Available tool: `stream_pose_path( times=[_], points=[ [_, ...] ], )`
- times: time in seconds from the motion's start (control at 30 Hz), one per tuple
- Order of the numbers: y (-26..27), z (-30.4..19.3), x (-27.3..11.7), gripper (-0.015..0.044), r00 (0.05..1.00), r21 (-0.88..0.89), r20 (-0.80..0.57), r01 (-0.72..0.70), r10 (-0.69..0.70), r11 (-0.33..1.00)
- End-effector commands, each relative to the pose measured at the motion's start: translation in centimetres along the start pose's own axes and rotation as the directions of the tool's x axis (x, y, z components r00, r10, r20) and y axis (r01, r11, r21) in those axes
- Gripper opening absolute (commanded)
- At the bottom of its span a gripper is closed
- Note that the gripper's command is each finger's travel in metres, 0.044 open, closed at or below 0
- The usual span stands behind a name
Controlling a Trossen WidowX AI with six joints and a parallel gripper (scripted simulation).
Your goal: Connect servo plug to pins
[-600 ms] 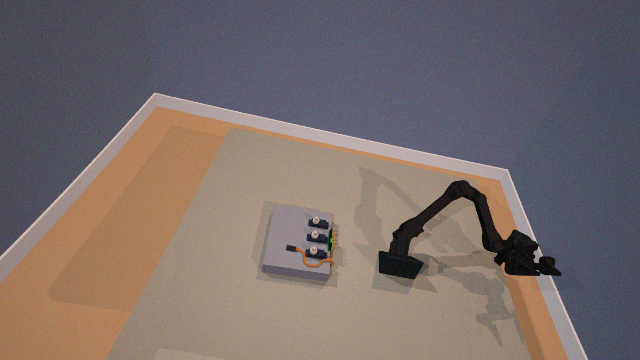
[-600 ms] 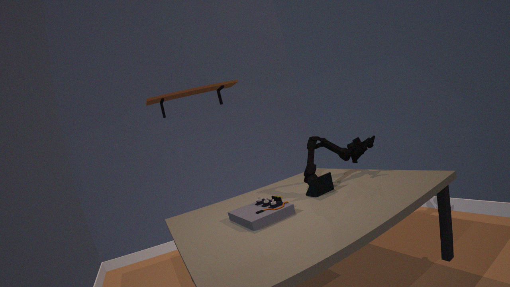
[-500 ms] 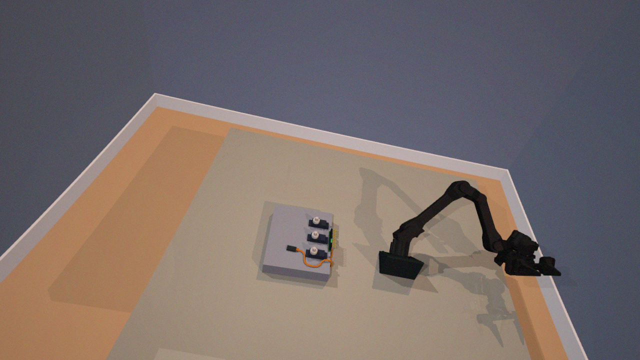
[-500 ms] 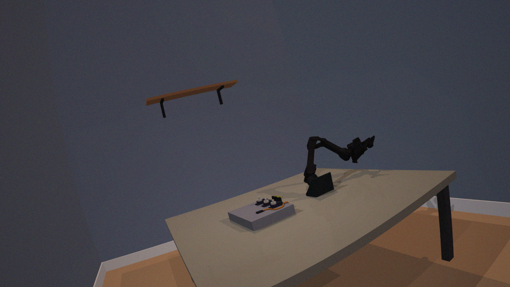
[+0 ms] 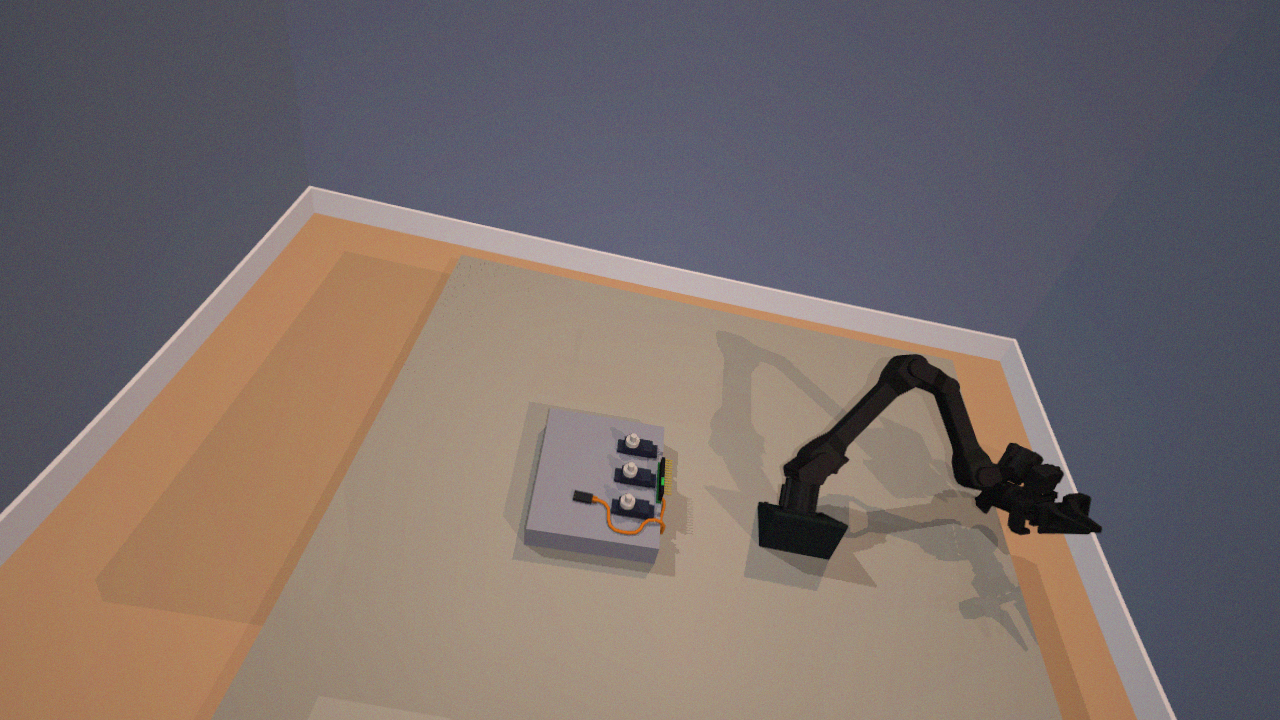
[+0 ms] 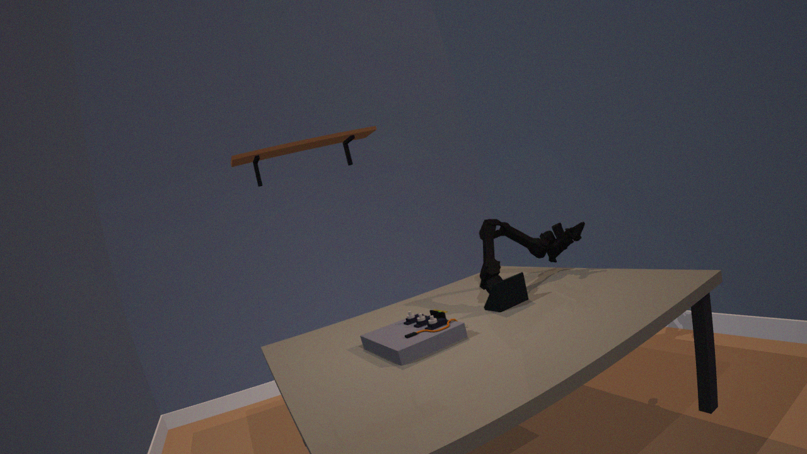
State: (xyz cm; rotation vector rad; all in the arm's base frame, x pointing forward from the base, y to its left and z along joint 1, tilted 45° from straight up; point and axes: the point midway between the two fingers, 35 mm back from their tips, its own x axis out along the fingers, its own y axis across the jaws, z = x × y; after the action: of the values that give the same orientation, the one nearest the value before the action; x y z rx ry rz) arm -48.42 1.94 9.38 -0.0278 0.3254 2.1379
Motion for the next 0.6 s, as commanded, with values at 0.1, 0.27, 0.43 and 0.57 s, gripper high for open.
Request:
stream_pose_path(
  times=[0.1,0.27,0.43,0.57],
  points=[
    [4.4,1.1,-5.3,0.0115,0.981,0.037,-0.051,-0.187,0.188,0.982],
    [5.1,0.5,-6.7,0.0115,0.968,0.016,-0.083,-0.237,0.238,0.971],
    [6.6,1.1,-9.2,0.0115,0.946,0.032,-0.100,-0.307,0.308,0.951],
    [7.9,1.7,-11.8,0.0115,0.915,0.035,-0.122,-0.384,0.385,0.923]
  ],
)
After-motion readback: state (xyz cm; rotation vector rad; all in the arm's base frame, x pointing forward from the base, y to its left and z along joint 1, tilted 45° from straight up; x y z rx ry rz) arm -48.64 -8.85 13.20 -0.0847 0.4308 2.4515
